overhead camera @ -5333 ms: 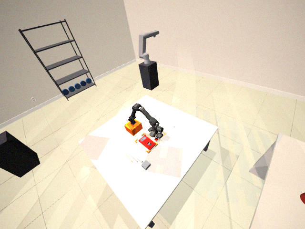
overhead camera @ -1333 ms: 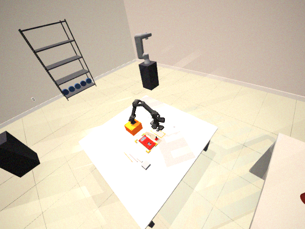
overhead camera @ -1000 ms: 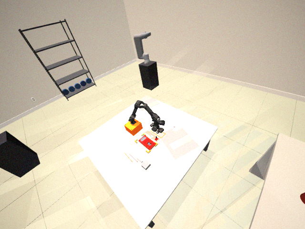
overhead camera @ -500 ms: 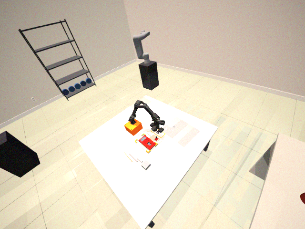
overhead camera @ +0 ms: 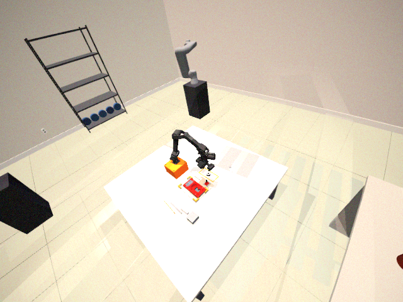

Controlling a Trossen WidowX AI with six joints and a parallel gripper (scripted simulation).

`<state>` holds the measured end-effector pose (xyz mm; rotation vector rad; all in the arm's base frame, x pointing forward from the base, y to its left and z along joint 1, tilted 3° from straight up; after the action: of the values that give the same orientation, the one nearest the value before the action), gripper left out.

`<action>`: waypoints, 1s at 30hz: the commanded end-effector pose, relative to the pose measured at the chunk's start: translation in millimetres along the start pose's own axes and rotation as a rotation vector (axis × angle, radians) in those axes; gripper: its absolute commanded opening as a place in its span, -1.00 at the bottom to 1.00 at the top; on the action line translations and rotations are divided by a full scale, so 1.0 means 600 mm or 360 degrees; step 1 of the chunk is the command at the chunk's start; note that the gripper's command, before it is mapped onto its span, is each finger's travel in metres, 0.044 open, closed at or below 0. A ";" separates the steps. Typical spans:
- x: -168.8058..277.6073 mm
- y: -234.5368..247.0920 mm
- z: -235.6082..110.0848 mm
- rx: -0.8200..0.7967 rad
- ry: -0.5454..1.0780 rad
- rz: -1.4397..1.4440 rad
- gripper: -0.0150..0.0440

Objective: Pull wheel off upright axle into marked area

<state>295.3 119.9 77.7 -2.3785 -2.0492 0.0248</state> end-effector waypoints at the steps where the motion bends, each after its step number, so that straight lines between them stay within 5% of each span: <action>1: -0.021 -0.036 -0.030 0.0000 0.0003 0.0002 1.00; 8: -0.060 -0.100 -0.066 0.0012 -0.0002 0.0003 1.00; 30: -0.061 -0.102 -0.066 0.0012 -0.0002 0.0004 1.00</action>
<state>230.6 93.4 118.6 -2.3779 -2.0474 0.0314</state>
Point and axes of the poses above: the point midway between the two fingers, 35 mm back from their tips, its own z axis out along the fingers, its own y axis across the jaws, x = y × z, the point moved 8 cm from there along -z, back along the fingers, and after that the axes turned 7 degrees about z, right-handed, at the moved point
